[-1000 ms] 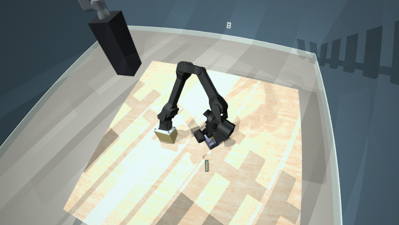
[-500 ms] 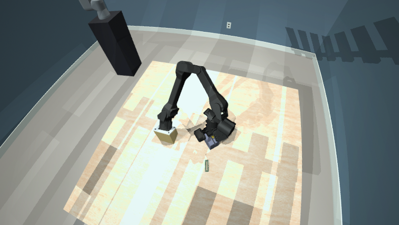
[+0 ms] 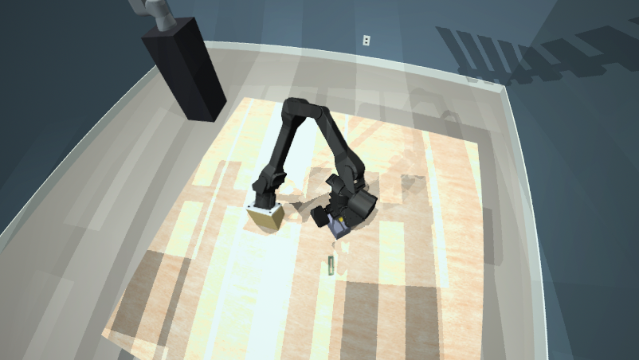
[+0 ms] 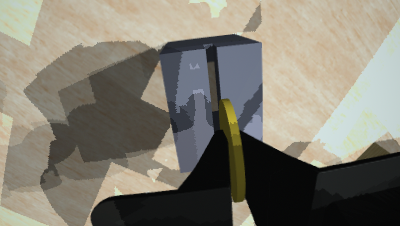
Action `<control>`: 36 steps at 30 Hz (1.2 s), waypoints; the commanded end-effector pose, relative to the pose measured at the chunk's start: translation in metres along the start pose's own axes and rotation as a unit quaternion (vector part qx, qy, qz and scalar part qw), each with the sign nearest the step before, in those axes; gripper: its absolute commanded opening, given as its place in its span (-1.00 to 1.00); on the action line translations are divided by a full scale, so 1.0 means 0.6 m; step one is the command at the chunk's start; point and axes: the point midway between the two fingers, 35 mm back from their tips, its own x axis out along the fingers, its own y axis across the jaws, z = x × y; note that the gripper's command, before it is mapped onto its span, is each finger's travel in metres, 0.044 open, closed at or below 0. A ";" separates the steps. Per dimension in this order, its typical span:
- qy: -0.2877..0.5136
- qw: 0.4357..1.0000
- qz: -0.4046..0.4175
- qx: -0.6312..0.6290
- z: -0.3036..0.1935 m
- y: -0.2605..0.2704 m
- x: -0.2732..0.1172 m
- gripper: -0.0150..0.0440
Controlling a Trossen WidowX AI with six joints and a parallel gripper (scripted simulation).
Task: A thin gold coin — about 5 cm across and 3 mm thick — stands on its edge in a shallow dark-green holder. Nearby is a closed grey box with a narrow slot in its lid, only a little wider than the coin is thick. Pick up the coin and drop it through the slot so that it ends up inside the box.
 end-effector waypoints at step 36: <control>0.002 1.000 0.001 0.004 -0.002 0.000 0.031 -0.49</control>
